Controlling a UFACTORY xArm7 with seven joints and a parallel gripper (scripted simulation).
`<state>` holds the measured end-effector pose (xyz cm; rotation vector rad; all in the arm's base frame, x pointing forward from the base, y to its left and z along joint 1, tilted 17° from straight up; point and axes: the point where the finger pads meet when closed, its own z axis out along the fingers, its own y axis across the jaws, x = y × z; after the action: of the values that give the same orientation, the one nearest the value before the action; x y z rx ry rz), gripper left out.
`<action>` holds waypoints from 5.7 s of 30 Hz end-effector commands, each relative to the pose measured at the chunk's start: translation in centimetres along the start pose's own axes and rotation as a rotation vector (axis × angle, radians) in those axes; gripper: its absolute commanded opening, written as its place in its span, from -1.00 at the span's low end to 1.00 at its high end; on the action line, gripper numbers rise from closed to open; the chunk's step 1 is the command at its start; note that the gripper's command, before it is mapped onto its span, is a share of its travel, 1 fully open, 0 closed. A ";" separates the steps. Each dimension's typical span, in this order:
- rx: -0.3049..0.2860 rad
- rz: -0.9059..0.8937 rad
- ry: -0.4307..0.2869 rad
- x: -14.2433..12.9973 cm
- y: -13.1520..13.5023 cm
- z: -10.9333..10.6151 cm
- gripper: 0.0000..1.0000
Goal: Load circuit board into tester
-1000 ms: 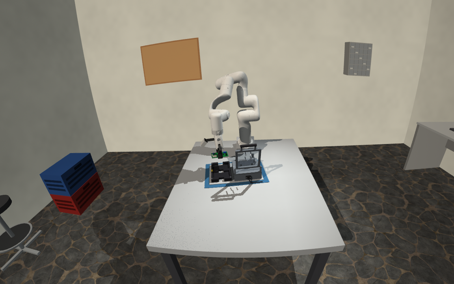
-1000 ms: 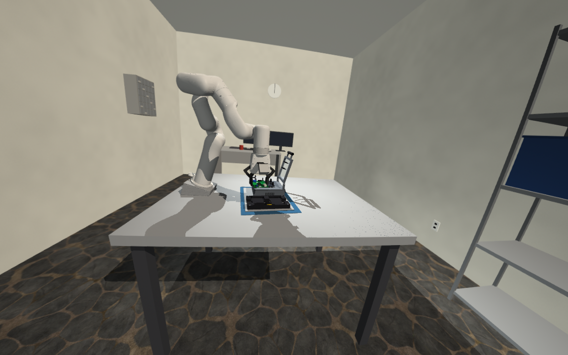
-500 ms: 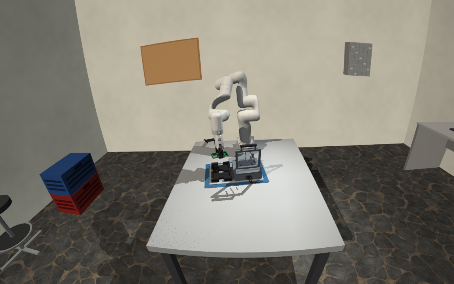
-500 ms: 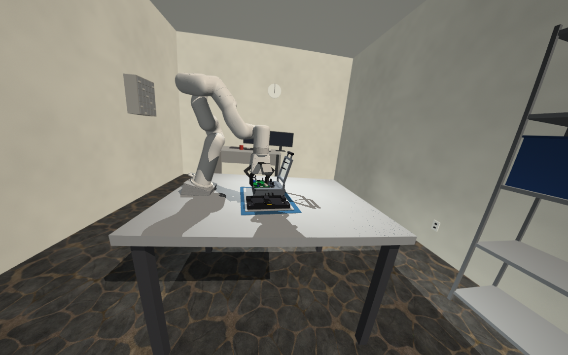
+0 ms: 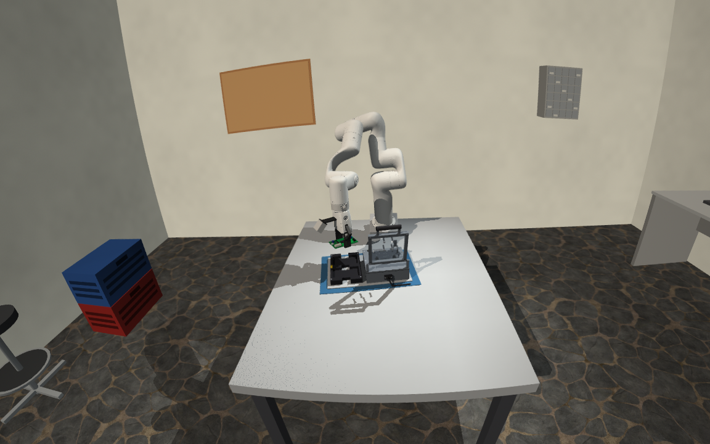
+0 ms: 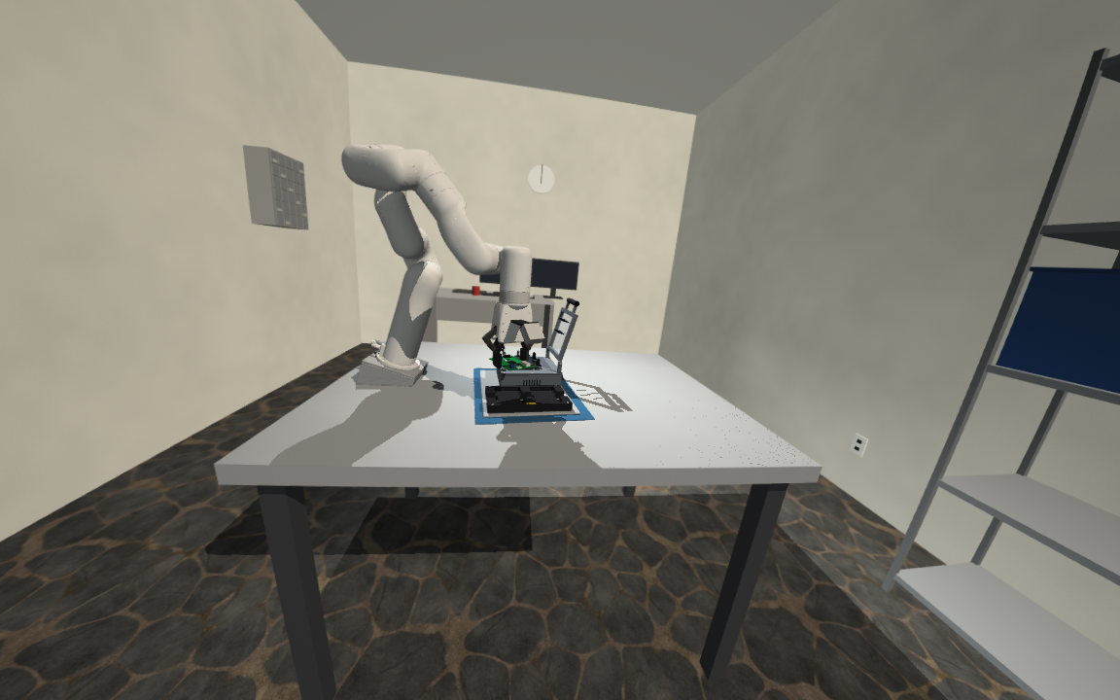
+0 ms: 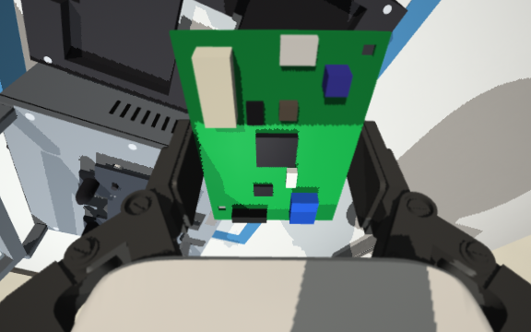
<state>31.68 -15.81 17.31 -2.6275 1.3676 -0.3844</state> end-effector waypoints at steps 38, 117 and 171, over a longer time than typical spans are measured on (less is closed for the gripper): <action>0.002 -0.822 0.003 0.1 -0.1 -0.1 0.58; -0.001 -2.416 0.004 0.1 -0.1 -0.1 0.58; -0.002 -2.722 0.004 0.1 -0.1 -0.1 0.58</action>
<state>31.70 -15.82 17.33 -2.1274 -2.5776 -0.3488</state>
